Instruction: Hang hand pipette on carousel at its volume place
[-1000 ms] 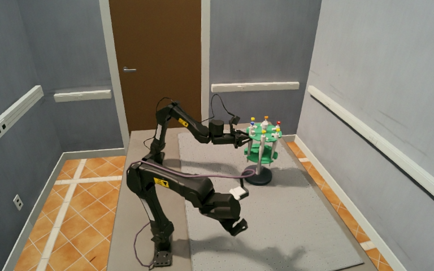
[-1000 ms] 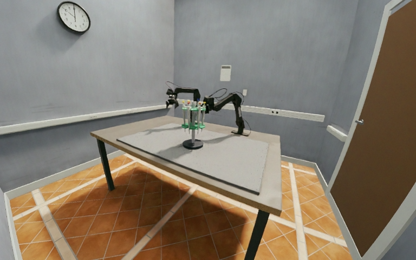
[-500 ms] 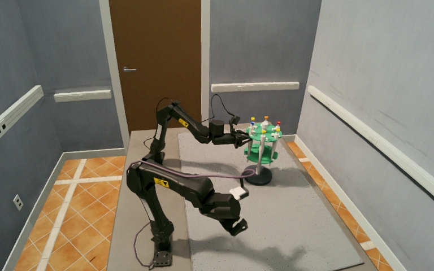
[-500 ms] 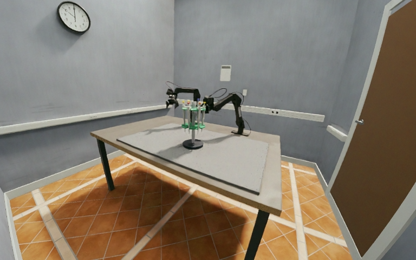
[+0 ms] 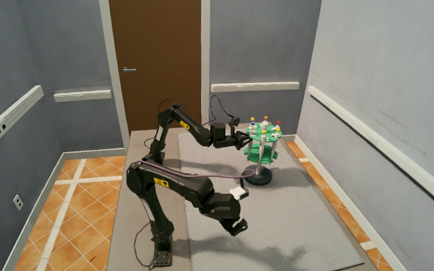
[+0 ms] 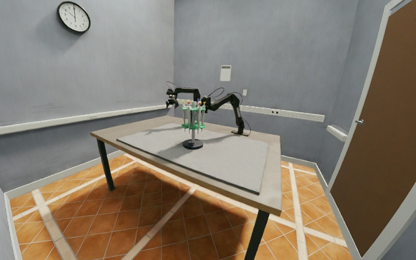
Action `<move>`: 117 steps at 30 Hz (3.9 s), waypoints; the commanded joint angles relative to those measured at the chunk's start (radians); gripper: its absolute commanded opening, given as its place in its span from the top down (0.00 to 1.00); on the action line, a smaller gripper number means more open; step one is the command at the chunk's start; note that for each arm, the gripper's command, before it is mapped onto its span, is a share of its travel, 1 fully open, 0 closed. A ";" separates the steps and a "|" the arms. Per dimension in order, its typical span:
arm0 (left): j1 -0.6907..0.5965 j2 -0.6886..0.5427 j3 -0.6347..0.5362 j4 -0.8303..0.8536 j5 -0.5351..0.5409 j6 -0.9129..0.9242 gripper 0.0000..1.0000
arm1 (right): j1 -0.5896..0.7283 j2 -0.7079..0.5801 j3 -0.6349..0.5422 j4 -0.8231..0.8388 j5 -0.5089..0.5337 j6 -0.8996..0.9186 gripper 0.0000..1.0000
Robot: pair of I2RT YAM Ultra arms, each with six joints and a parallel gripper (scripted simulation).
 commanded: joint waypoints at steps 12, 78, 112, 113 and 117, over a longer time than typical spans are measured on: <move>0.008 -0.018 0.032 -0.006 -0.030 0.006 0.88 | -0.012 0.004 0.011 0.014 -0.021 -0.007 0.00; -0.033 0.072 0.179 -0.056 -0.257 0.003 0.88 | -0.012 0.004 0.011 0.014 -0.021 -0.007 0.00; -0.033 0.072 0.179 -0.056 -0.257 0.003 0.88 | -0.012 0.004 0.011 0.014 -0.021 -0.007 0.00; -0.033 0.072 0.179 -0.056 -0.257 0.003 0.88 | -0.012 0.004 0.011 0.014 -0.021 -0.007 0.00; -0.057 0.128 0.207 -0.061 -0.296 0.007 0.88 | -0.012 0.004 0.011 0.014 -0.021 -0.007 0.00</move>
